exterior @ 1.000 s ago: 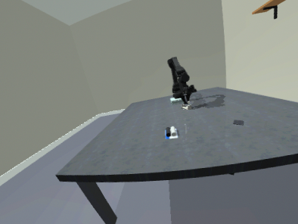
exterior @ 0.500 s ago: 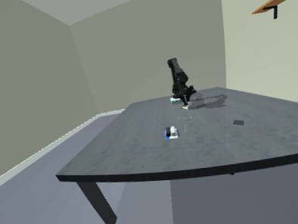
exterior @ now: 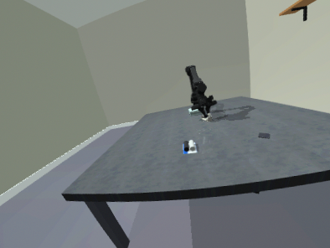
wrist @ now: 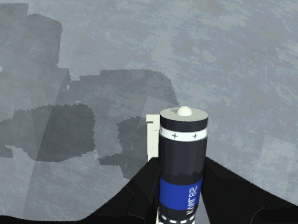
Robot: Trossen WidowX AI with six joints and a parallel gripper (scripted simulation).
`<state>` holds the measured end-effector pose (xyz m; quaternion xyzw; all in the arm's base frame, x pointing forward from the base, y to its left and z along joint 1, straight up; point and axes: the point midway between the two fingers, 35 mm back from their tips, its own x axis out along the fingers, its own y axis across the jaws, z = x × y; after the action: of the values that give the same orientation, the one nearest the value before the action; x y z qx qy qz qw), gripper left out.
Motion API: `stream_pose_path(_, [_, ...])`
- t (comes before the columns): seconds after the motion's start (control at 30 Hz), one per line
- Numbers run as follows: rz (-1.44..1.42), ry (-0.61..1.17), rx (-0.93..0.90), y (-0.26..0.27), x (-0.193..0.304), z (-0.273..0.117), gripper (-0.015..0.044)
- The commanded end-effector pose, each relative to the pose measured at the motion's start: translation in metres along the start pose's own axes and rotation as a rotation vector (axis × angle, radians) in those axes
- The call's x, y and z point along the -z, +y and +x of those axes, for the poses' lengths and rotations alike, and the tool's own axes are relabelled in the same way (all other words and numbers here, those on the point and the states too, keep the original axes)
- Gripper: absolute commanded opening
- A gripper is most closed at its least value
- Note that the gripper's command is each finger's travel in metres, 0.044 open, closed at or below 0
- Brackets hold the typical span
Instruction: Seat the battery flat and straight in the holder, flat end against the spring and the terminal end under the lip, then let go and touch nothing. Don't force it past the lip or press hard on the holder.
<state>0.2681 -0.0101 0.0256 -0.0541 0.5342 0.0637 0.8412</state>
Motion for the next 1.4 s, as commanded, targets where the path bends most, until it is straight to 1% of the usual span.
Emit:
stream_pose_path(0.0, [-0.003, -0.021, -0.005, 0.001, 0.004, 0.002, 0.0073])
stream_pose_path(0.5, [-0.004, -0.106, -0.001, 0.001, 0.010, 0.004, 0.0073])
stream_pose_path(1.37, [-0.004, -0.104, 0.010, 0.001, 0.027, 0.000, 0.0073])
